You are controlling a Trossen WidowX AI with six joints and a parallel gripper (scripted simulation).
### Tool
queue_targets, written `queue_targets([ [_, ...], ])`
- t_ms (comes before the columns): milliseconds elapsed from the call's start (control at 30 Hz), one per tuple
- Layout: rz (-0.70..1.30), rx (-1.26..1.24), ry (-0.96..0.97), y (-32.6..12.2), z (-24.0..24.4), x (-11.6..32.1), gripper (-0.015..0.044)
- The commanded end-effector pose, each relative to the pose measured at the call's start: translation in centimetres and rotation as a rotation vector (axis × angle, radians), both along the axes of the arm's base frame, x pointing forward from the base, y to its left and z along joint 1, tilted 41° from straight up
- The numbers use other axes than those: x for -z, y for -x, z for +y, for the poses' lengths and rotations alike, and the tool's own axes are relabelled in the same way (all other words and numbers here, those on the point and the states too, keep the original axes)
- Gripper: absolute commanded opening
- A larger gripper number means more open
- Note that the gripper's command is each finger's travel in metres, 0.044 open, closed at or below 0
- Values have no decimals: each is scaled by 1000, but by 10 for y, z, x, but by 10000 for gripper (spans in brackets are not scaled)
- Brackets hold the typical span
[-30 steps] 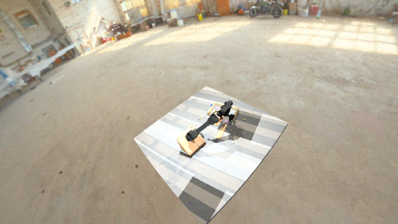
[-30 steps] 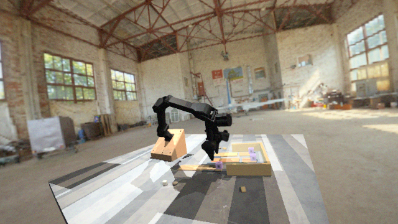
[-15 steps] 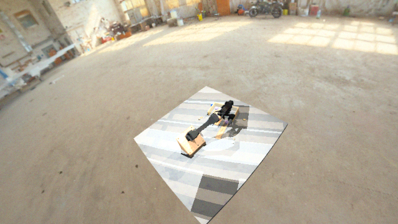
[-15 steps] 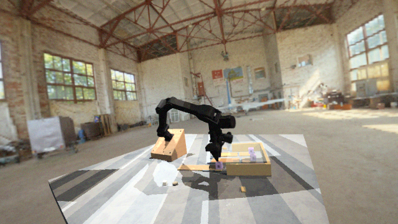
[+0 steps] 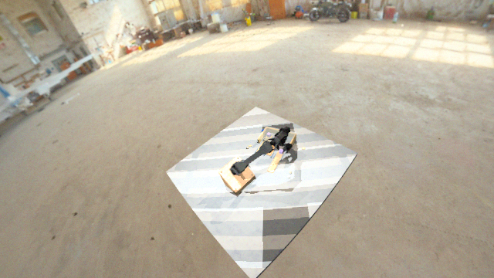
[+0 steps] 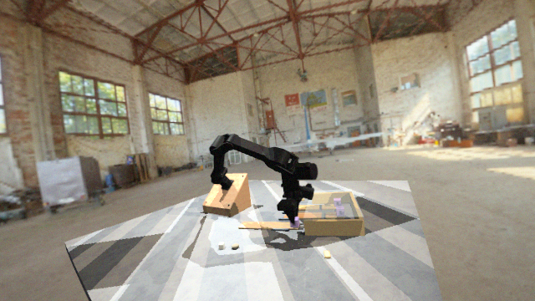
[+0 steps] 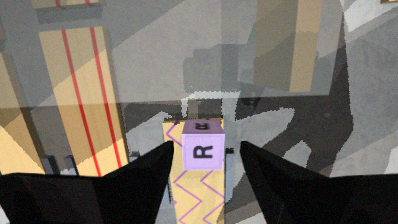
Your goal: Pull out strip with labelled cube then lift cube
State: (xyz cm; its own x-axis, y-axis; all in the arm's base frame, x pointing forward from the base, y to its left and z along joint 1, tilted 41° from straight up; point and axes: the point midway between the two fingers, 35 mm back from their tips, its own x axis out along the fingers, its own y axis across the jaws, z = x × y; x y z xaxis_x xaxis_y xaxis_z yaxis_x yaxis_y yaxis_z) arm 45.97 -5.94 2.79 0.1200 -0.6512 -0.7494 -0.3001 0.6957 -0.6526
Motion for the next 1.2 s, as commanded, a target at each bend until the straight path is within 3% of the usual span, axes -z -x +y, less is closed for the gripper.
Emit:
queue_targets([
  [0, 15, -1, 4, 2, -5, 9, 250],
  [467, 15, -1, 4, 1, -12, 17, 250],
  [567, 8, 1, 3, 0, -11, 14, 171],
  [867, 8, 1, 3, 0, -11, 14, 111],
  [1000, 8, 1, 3, 2, -10, 13, 6],
  [1167, 11, 0, 2, 20, 0, 7, 0],
])
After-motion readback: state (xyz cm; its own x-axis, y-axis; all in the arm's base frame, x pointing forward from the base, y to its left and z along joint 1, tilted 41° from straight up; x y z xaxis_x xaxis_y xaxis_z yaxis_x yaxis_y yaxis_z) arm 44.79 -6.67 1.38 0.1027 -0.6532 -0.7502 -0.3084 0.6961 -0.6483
